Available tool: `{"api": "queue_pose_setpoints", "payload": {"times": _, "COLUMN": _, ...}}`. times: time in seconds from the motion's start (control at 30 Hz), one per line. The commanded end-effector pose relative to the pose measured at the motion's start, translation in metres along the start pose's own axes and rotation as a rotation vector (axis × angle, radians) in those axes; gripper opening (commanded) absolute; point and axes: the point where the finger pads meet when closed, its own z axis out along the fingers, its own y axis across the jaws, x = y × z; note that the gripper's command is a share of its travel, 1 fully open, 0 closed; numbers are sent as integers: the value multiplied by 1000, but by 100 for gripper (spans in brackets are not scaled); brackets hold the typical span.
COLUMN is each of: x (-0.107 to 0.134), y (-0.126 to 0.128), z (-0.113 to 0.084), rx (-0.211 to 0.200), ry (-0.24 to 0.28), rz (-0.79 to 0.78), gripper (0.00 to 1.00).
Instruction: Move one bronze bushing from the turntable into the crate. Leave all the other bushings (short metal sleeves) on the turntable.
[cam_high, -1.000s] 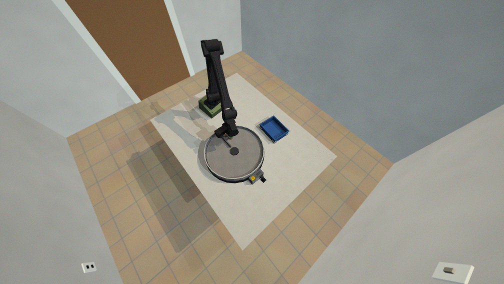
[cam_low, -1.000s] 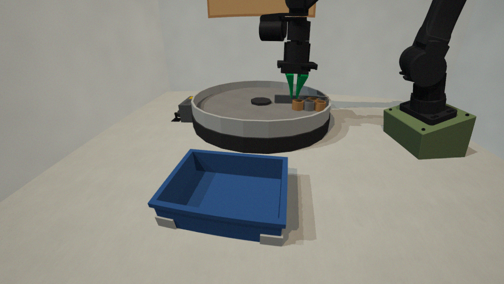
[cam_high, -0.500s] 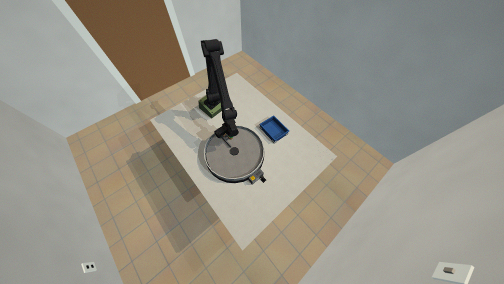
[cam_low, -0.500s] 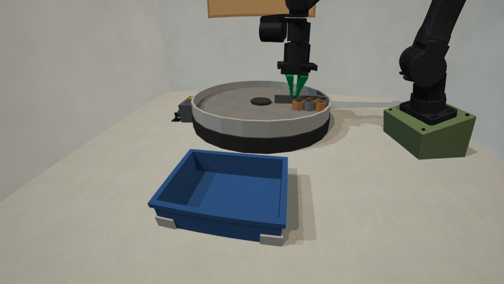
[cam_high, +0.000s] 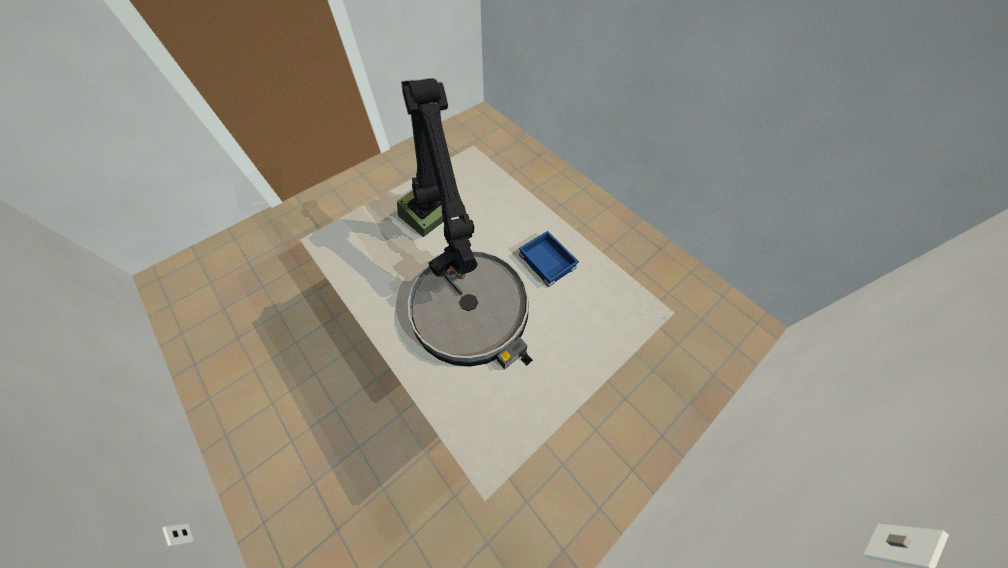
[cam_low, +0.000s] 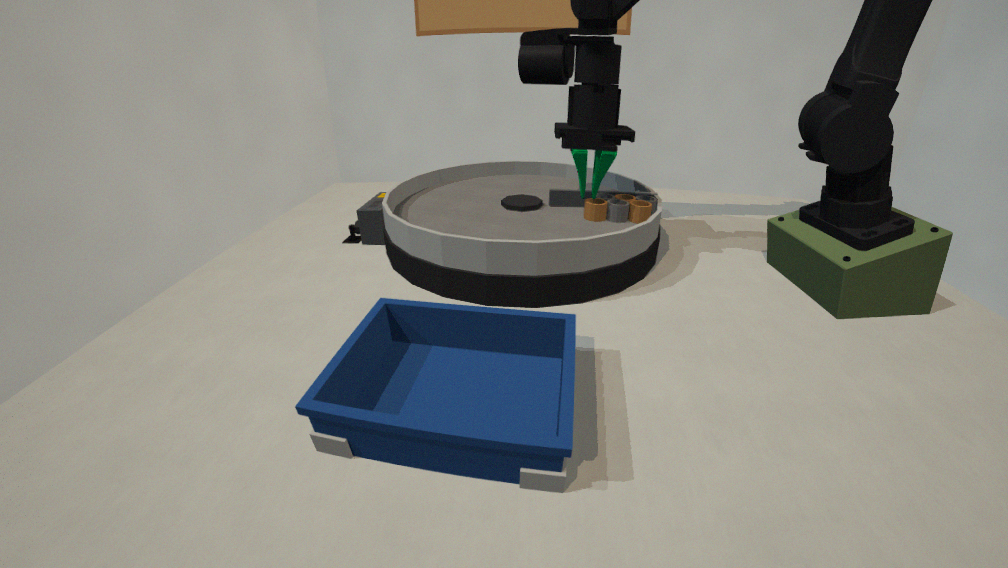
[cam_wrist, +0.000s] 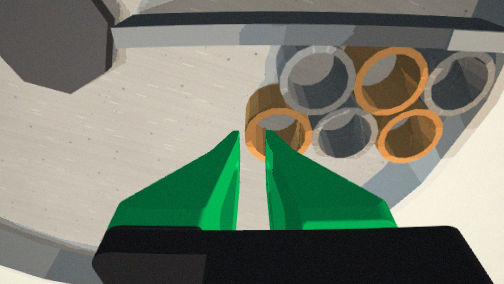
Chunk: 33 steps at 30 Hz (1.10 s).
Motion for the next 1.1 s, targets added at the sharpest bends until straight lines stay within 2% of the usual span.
{"api": "queue_pose_setpoints", "payload": {"times": 0.0, "x": 3, "y": 6, "z": -3, "rx": -18, "ry": -5, "rz": -5, "gripper": 12}}
{"api": "queue_pose_setpoints", "payload": {"times": 0.57, "x": 3, "y": 5, "z": -2, "rx": -17, "ry": -5, "rz": -5, "gripper": 12}}
{"api": "queue_pose_setpoints", "payload": {"times": 0.67, "x": 4, "y": 1, "z": 7, "rx": 2, "ry": 0, "rz": -1, "gripper": 12}}
{"api": "queue_pose_setpoints", "payload": {"times": 0.93, "x": 4, "y": 1, "z": 16, "rx": 2, "ry": 0, "rz": -1, "gripper": 12}}
{"api": "queue_pose_setpoints", "payload": {"times": 0.97, "x": 2, "y": 16, "z": 0, "rx": -49, "ry": -14, "rz": -8, "gripper": 12}}
{"api": "queue_pose_setpoints", "payload": {"times": 1.07, "x": 2, "y": 16, "z": 0, "rx": -50, "ry": -14, "rz": -9, "gripper": 12}}
